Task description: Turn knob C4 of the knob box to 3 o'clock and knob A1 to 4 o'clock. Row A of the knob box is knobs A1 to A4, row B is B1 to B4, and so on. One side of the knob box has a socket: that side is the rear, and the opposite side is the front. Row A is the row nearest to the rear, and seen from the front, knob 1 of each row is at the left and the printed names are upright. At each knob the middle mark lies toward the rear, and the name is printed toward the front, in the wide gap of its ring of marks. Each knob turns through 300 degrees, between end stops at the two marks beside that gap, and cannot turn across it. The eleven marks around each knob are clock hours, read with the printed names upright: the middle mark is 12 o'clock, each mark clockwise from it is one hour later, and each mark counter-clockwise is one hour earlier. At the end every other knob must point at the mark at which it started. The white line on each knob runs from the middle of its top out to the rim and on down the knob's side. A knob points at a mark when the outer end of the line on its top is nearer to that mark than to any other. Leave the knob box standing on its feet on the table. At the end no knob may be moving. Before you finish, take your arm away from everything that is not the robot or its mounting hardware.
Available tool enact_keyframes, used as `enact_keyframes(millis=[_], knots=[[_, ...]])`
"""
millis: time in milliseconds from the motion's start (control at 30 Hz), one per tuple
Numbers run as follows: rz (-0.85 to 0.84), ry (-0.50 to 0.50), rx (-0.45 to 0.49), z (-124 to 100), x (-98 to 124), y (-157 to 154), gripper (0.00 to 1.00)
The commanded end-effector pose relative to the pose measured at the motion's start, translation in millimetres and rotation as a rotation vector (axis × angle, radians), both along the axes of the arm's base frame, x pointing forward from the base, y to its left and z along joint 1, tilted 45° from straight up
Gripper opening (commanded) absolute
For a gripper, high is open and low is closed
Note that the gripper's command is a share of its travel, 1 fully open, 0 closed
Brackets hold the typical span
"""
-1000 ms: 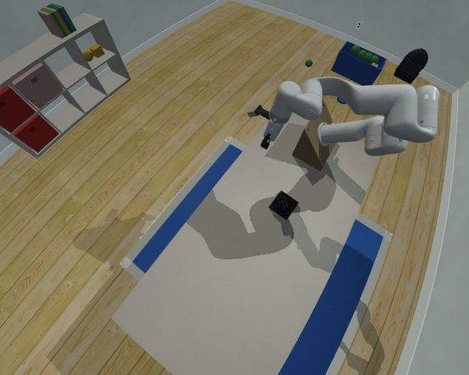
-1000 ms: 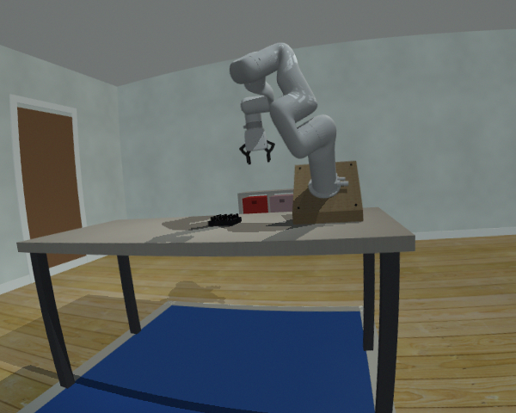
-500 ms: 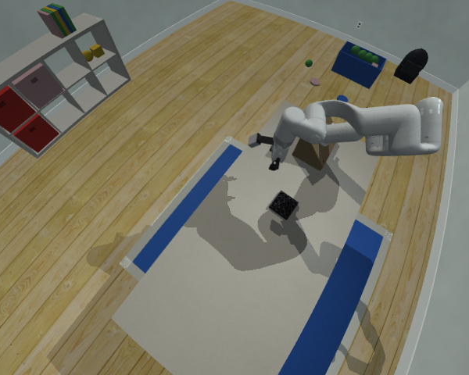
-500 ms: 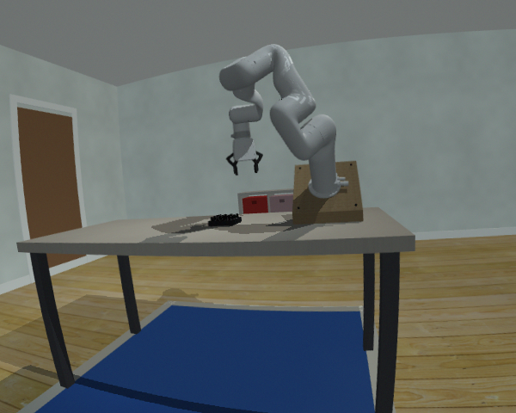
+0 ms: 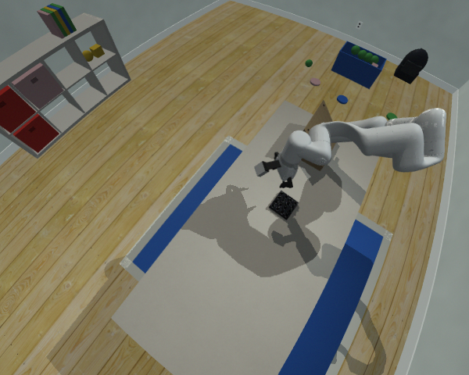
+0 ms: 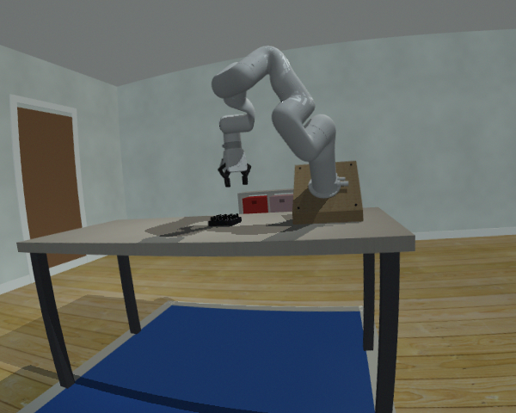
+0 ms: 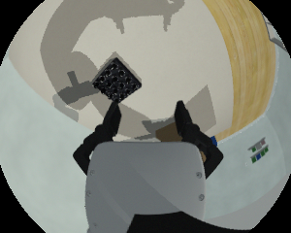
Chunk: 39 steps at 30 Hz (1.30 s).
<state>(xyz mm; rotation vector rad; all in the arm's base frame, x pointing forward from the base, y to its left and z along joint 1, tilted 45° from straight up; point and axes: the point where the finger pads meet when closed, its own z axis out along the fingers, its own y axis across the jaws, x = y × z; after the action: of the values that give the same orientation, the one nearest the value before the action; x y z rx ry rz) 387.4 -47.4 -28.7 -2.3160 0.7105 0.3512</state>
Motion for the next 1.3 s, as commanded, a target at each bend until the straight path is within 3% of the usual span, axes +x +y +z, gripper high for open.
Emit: enact_keyframes(millis=[0,533,1267], knots=[[0.084,-0.097,0.013,3,7,24,1.00],[0.405,-0.397,0.066,10,8,111,1.00],[0.440,-0.430,0.071,10,7,120,1.00]])
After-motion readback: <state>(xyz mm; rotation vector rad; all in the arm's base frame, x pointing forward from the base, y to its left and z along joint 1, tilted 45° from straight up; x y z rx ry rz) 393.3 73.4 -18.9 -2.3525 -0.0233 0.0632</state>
